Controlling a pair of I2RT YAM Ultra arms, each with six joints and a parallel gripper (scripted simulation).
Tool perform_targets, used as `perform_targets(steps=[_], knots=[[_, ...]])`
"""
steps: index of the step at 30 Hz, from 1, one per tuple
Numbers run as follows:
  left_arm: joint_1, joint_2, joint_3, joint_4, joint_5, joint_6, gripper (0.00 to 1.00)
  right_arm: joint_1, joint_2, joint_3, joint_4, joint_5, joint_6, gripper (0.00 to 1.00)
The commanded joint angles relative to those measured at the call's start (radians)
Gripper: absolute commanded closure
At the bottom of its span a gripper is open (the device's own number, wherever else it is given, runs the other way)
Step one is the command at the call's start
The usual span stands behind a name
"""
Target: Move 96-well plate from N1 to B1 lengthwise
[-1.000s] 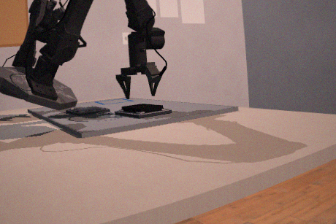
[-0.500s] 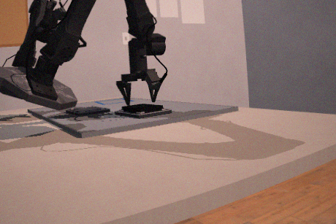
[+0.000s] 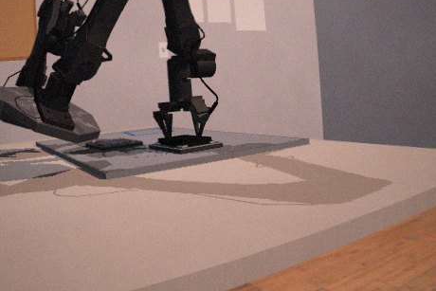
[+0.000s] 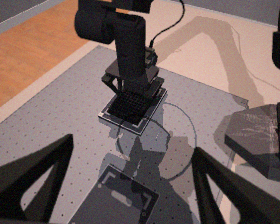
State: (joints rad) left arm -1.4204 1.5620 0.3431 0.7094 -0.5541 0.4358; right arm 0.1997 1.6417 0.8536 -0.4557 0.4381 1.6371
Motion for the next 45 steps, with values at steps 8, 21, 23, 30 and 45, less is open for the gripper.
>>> perform_targets(steps=[8,21,23,30,45], knots=[[-0.012,-0.023,0.0,0.001,0.001,-0.002,0.0,0.003,-0.007,0.001,0.005,0.0,-0.006,0.17],[-0.012,-0.023,0.0,0.001,0.001,-0.002,0.0,0.044,-0.086,0.031,-0.107,0.019,0.036,0.21],[-0.012,-0.023,0.0,0.001,0.001,-0.002,0.0,0.059,-0.11,0.043,-0.149,0.023,0.051,0.21],[-0.006,-0.033,0.002,-0.057,0.036,0.041,0.0,0.071,-0.12,0.057,-0.182,0.028,0.065,0.21],[0.396,-0.287,0.134,-0.668,0.375,0.47,0.0,0.097,-0.102,0.041,-0.17,0.044,-0.054,0.21]])
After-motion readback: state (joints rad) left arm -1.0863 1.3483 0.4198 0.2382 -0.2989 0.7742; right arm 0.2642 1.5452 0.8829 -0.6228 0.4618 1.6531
